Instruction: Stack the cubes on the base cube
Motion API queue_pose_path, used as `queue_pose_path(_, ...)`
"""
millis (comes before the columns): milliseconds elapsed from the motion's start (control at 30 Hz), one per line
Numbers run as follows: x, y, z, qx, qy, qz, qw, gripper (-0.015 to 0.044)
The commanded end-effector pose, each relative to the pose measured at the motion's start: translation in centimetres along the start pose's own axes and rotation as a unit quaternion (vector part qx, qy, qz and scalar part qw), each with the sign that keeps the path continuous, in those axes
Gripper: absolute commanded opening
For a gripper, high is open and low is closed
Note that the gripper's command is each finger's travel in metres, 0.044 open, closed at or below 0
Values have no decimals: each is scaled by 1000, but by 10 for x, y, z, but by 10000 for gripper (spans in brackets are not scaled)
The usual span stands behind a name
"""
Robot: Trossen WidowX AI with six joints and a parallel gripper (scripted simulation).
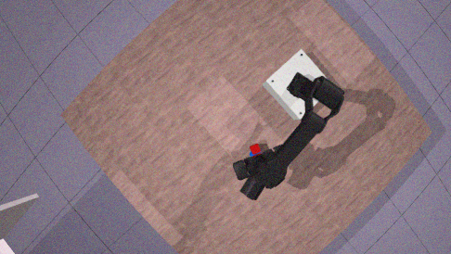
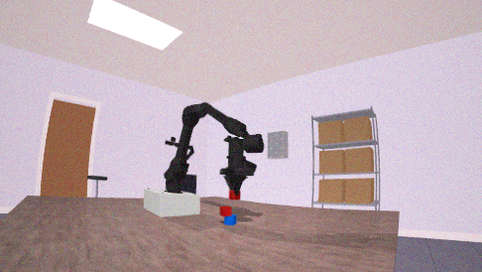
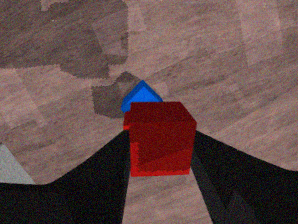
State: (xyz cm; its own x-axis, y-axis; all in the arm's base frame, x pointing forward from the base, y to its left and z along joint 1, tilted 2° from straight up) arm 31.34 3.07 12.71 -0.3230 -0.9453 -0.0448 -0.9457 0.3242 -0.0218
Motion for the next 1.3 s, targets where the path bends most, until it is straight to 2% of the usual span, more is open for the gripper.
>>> queue_pose_path(0,-8,3,1,-1,-3,-3,1000,105)
queue_pose_path(433,-9,5,29,-1,-3,-3,1000,105)
queue_pose_path(800,-8,5,32,-1,-3,-3,1000,105)
queue_pose_path(1267,-9,3,61,-1,-3,-3,1000,105)
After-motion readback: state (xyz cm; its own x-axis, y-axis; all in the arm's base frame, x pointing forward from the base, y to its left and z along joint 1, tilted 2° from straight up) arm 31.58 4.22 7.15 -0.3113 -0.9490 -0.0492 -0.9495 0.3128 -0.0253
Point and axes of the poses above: the point midway between the two fingers, 35 mm back from their tips, its own z axis out along the fingers, its own y axis across the jaws, x = y × z, the point moved 6 cm from there along -z, back along the fingers, and after that the axes turned 14 degrees about -z, right-handed, at the moved point
